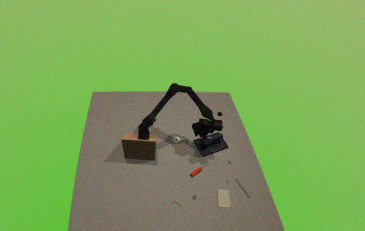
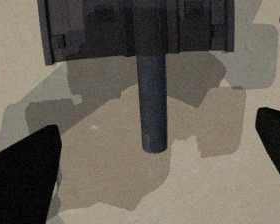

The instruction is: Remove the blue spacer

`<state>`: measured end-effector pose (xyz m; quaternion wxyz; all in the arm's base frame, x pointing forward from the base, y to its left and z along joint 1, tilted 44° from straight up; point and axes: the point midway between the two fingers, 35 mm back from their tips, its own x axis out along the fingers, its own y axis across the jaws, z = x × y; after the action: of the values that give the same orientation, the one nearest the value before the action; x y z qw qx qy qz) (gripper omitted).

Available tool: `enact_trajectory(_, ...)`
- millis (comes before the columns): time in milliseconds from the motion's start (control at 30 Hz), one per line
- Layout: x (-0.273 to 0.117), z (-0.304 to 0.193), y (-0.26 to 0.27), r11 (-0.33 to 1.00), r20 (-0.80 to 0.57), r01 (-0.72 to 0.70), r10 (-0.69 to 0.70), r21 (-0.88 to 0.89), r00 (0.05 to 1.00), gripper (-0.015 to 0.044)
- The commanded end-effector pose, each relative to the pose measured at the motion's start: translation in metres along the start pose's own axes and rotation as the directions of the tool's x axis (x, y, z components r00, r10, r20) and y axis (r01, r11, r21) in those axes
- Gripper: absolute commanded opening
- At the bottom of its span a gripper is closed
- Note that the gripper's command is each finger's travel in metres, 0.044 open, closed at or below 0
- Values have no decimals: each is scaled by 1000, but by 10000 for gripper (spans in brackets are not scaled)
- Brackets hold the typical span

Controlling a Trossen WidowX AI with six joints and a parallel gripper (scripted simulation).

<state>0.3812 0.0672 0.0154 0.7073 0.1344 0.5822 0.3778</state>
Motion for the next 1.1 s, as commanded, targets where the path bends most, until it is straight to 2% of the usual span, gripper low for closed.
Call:
enact_trajectory(0, 1, 0, 1, 1000, 2, -4, 4, -3, 1000, 440)
enact_trajectory(1067, 42, 1, 3, 1000, 3, -6, 6, -3, 1000, 440)
